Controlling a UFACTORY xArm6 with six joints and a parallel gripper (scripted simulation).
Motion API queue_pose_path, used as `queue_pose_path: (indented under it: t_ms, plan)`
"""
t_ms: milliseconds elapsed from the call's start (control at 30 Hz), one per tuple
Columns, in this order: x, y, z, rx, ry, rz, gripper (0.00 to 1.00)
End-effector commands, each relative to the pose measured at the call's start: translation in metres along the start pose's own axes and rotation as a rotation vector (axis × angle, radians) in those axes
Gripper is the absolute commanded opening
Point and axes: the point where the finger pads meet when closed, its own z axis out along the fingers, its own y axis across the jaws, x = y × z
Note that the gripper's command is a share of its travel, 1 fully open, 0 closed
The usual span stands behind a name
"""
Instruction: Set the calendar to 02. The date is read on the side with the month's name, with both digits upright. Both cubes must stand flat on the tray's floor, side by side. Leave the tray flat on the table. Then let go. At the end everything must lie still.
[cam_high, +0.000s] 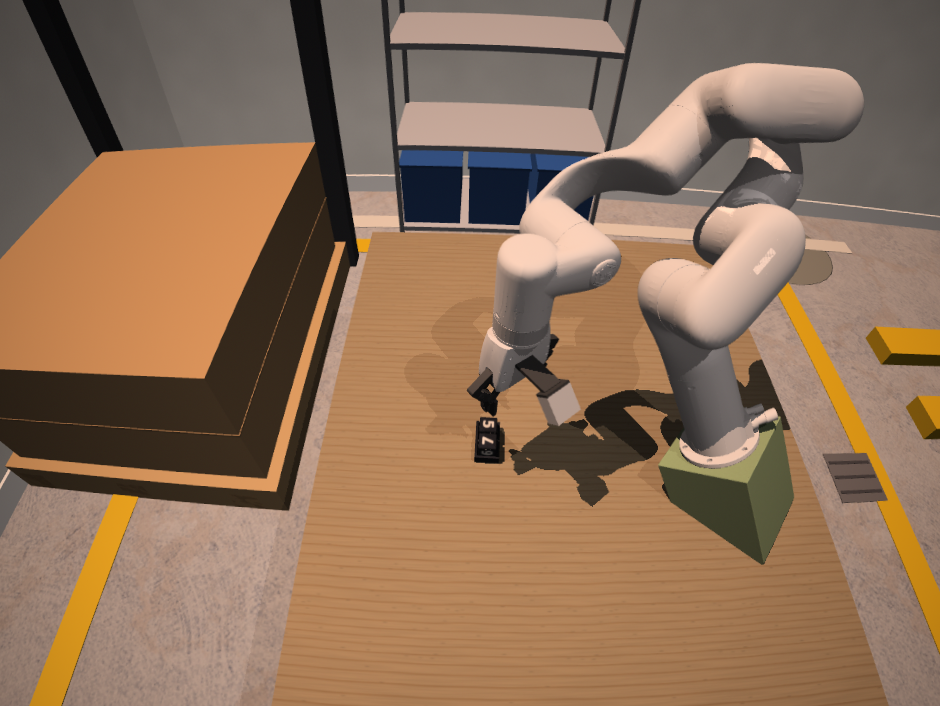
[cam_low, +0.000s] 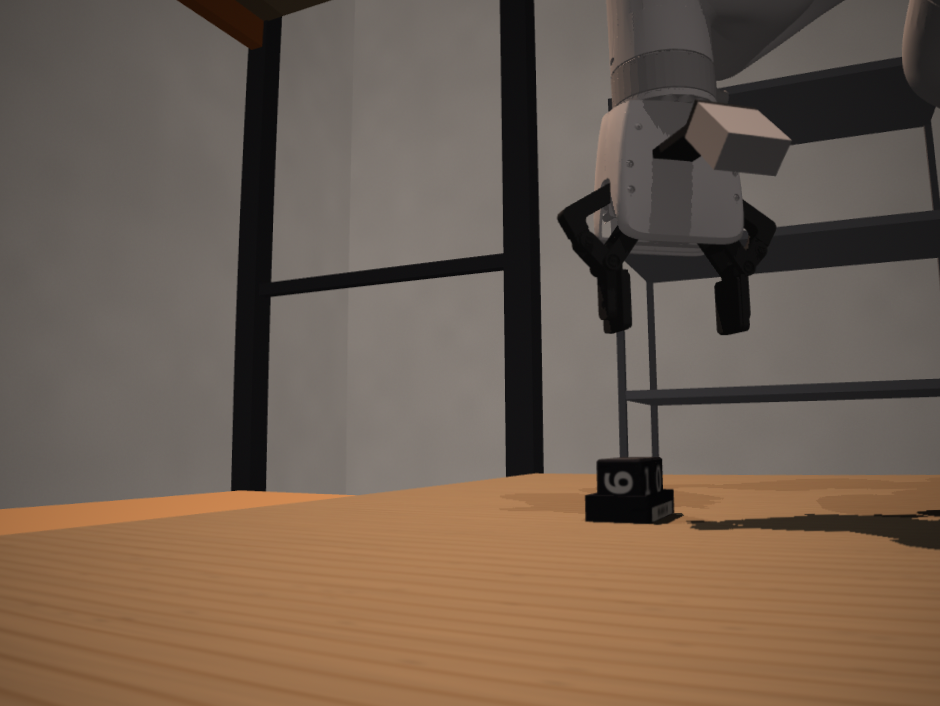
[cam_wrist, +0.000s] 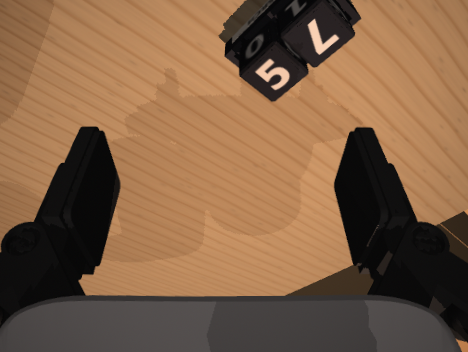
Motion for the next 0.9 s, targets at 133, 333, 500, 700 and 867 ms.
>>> queue_pose_path:
  t_ms: [133, 333, 500, 700, 867]
  plan:
    - [0.003, -0.011, 0.005, -0.021, 0.013, -0.286, 1.0]
    - [0.004, -0.014, 0.006, -0.022, 0.012, -0.35, 1.0]
    - [0.004, -0.014, 0.007, -0.022, 0.012, -0.361, 1.0]
    - [0.004, -0.014, 0.02, -0.022, 0.012, -0.361, 1.0]
    - [0.004, -0.014, 0.037, -0.022, 0.012, -0.361, 1.0]
